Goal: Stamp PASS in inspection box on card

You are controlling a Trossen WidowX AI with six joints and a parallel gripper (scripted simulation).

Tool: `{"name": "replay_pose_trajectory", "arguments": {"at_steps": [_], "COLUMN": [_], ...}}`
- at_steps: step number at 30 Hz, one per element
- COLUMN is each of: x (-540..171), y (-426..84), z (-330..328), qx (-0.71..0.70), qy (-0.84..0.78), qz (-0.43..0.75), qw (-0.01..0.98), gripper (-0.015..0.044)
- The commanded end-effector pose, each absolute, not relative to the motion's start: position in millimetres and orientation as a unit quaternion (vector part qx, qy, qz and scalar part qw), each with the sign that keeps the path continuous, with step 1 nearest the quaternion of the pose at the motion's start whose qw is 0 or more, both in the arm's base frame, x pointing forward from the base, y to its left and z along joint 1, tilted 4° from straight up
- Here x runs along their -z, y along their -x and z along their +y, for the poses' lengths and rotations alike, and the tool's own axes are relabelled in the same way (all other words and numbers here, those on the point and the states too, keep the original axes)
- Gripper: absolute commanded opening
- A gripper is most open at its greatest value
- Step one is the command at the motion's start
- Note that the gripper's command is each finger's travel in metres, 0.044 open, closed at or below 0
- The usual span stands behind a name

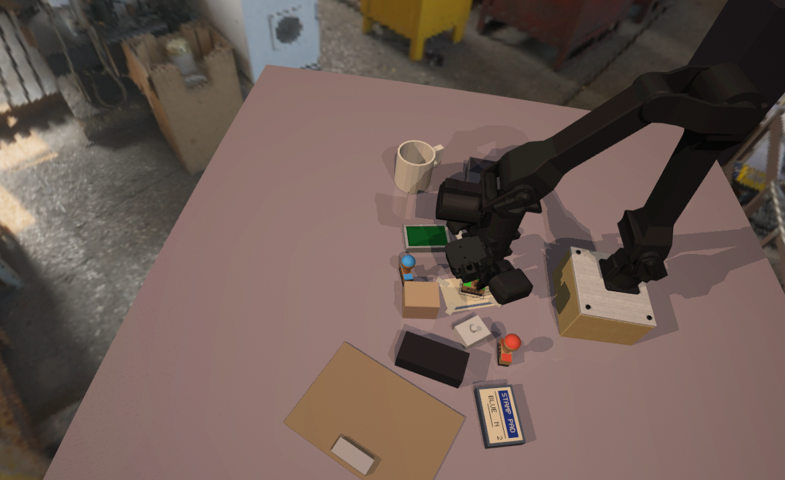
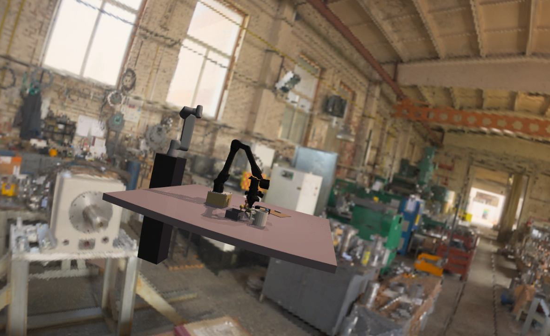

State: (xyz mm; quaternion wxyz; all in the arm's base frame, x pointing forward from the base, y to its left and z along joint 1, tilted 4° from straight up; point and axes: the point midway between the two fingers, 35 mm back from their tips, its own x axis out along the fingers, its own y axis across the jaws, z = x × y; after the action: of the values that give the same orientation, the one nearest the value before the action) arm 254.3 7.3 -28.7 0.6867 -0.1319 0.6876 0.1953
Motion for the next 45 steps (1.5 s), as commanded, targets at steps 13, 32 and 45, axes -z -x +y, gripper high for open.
{"name": "replay_pose_trajectory", "arguments": {"at_steps": [13, 32, 45], "x": [32.2, 33.4, 33.4], "y": [-254.2, -254.1, -254.1], "z": [8.2, 8.2, 8.2], "qx": [-0.198, -0.198, -0.198], "qy": [0.131, 0.131, 0.131], "qz": [0.687, 0.687, 0.687], "qw": [0.687, 0.687, 0.687], "gripper": [0.0000, 0.0000, 0.0000]}}
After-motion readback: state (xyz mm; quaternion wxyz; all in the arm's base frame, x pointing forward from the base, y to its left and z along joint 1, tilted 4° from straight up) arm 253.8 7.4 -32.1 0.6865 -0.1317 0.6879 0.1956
